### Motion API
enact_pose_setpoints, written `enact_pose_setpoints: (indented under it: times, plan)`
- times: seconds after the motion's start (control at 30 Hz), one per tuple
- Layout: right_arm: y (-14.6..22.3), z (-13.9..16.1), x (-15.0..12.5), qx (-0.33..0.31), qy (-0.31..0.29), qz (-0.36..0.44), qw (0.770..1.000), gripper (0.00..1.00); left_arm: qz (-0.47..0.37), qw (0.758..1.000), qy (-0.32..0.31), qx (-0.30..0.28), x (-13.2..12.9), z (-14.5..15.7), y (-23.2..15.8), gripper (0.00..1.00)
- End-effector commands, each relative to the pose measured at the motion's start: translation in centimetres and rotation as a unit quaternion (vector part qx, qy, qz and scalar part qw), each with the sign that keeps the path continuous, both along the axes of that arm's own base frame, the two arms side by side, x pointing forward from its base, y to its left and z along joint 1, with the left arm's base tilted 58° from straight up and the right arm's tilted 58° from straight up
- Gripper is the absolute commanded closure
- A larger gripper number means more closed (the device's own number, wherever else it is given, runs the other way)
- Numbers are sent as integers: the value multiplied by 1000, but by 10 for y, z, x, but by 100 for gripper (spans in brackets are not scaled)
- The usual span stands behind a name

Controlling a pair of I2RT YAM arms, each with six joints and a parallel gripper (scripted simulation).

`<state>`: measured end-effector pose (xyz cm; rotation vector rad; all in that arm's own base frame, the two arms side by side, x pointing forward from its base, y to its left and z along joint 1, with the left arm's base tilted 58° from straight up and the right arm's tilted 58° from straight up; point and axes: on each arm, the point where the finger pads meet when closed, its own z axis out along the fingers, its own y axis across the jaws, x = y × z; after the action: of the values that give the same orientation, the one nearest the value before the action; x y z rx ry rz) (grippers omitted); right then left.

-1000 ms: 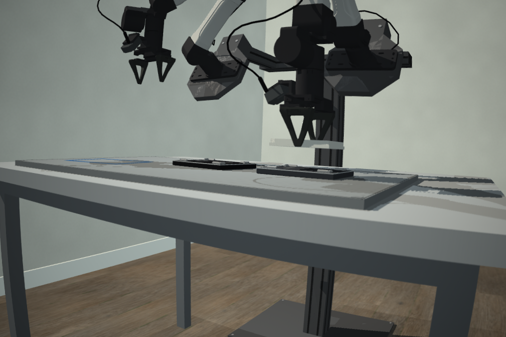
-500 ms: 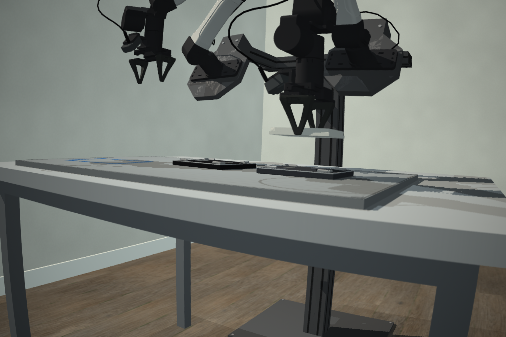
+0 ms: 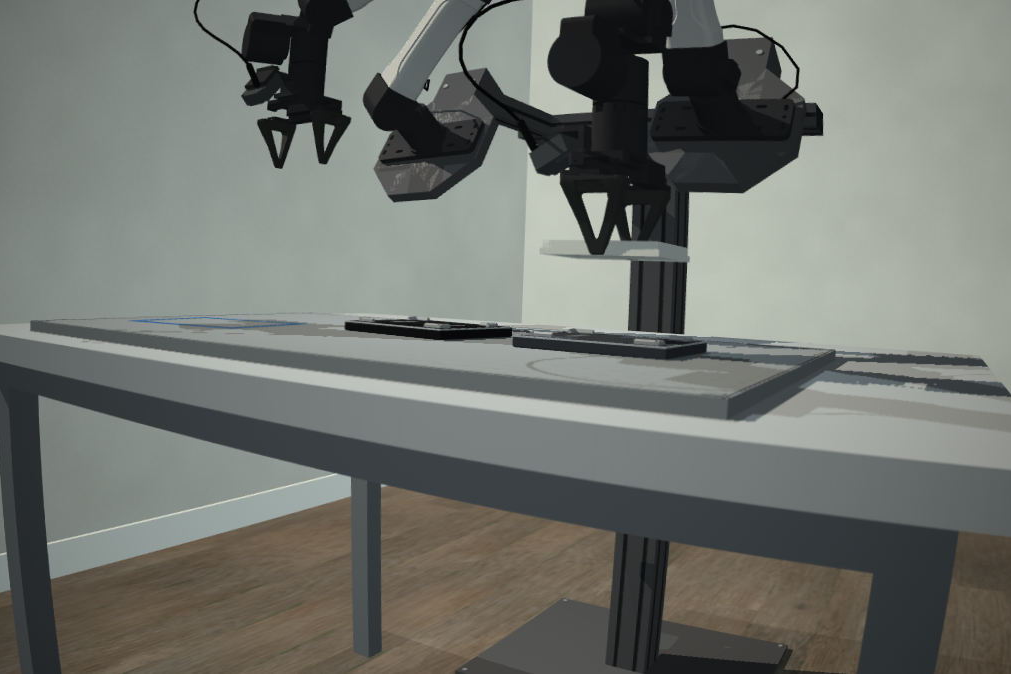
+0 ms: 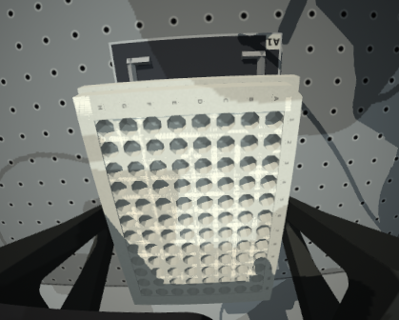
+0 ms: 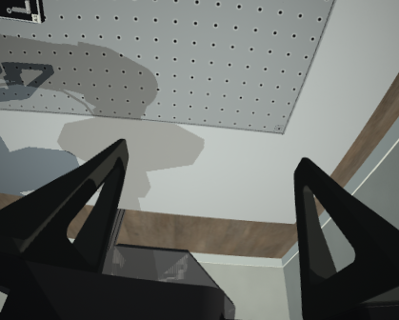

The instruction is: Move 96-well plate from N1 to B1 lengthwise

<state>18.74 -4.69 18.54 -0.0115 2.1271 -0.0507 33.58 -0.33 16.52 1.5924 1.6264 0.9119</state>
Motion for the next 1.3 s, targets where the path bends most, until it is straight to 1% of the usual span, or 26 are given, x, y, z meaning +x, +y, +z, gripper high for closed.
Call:
enact_pose_setpoints:
  times: [0.0, 0.57, 0.6, 0.73, 0.8, 0.93, 1.27]
  plan:
    - [1, 0, -1, 0, 1, 3, 1000, 0, 1, 1000, 0, -1, -1, 1, 0, 100]
    - [1, 0, -1, 0, 1, 3, 1000, 0, 1, 1000, 0, -1, -1, 1, 0, 100]
    - [1, 0, -1, 0, 1, 3, 1000, 0, 3, 1000, 5, -1, -4, -2, -2, 100]
    - [1, 0, -1, 0, 1, 3, 1000, 0, -37, 997, 12, 61, 0, -7, -15, 100]
    - [1, 0, -1, 0, 1, 3, 1000, 0, -37, 997, 12, 61, 0, -7, -15, 100]
    - [1, 0, -1, 0, 1, 3, 1000, 0, -32, 998, 2, 54, 3, 0, -30, 100]
    - [1, 0, -1, 0, 1, 3, 1000, 0, -33, 998, 2, 54, 2, -2, -64, 100]
